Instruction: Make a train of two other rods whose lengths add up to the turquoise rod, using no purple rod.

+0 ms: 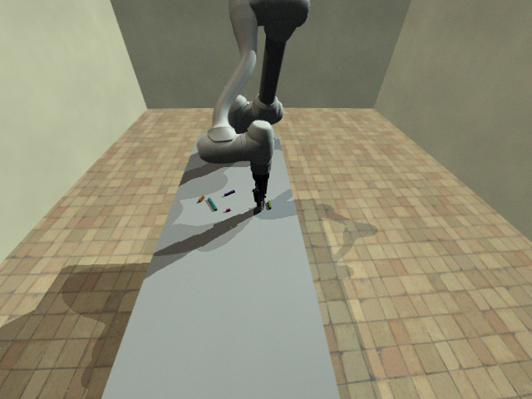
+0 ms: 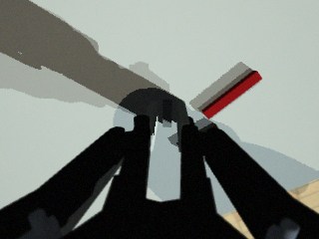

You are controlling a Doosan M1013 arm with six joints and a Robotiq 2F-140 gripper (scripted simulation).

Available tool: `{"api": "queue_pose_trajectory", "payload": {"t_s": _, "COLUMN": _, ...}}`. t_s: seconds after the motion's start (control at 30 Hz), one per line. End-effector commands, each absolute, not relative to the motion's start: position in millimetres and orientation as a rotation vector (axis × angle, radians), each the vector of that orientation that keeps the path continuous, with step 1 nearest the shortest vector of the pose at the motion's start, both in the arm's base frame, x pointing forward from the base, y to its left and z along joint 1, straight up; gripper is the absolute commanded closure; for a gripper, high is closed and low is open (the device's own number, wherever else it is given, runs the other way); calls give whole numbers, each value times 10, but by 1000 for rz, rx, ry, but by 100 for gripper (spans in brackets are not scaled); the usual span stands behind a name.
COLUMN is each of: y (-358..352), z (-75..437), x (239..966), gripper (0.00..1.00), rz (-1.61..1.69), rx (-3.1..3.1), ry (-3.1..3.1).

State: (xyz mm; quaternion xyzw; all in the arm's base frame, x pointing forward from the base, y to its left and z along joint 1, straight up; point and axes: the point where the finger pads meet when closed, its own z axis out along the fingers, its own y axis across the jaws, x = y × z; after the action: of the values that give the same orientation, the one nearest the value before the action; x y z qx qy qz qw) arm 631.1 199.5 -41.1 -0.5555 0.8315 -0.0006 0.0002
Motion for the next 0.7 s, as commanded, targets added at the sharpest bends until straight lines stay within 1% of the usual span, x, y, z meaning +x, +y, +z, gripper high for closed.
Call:
{"api": "queue_pose_trajectory", "payload": {"t_s": 0.0, "y": 1995, "z": -409, "x": 6311, "gripper": 85, "rz": -2, "rx": -1745, "ry": 2612}}
{"api": "queue_pose_trajectory", "payload": {"t_s": 0.1, "y": 1995, "z": -409, "x": 6311, "gripper": 85, "rz": -2, "rx": -1745, "ry": 2612}}
{"api": "queue_pose_trajectory", "payload": {"t_s": 0.13, "y": 1995, "z": -409, "x": 6311, "gripper": 97, "rz": -2, "rx": -1745, "ry": 2612}}
{"api": "queue_pose_trajectory", "payload": {"t_s": 0.67, "y": 1995, "z": -409, "x": 6311, "gripper": 97, "rz": -2, "rx": -1745, "ry": 2612}}
